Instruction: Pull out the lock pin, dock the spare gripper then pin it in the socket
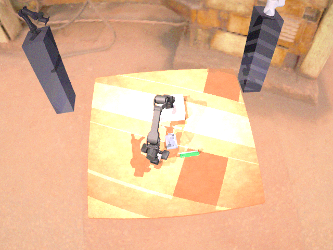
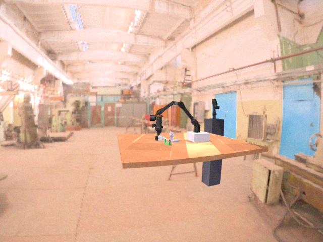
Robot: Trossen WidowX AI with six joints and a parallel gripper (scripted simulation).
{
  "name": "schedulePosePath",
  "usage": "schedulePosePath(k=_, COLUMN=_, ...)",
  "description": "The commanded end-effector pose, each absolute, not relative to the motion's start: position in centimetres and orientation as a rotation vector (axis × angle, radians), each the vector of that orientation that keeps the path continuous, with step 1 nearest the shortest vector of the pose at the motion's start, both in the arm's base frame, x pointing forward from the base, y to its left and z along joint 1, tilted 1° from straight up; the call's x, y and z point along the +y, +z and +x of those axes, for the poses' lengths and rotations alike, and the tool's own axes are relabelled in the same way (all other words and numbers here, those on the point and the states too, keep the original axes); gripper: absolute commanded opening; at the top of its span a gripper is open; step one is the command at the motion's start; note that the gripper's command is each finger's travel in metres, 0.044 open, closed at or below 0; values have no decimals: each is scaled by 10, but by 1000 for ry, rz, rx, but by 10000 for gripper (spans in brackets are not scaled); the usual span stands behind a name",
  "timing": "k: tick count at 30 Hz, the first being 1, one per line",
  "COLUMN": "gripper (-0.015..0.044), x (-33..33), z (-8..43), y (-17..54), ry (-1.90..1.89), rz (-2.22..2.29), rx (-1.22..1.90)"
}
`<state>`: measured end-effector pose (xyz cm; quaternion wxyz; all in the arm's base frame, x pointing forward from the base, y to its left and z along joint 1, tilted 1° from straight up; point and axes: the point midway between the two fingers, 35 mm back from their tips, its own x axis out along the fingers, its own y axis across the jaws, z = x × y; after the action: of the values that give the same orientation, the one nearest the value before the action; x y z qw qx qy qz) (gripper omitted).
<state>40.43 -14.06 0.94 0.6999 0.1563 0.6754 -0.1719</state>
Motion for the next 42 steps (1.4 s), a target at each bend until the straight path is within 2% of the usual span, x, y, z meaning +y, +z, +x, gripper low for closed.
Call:
schedulePosePath(k=1, gripper=440, x=-141, z=402, y=0, ry=-384, rz=344, rx=1515)
schedulePosePath(k=28, gripper=440, x=-143, z=402, y=-38, ry=-384, rz=344, rx=1515)
schedulePosePath(k=35, gripper=256, x=-143, z=402, y=-38, ry=-384, rz=344, rx=1515)
schedulePosePath(k=42, gripper=210, x=-143, z=402, y=-38, ry=-384, rz=344, rx=1515)
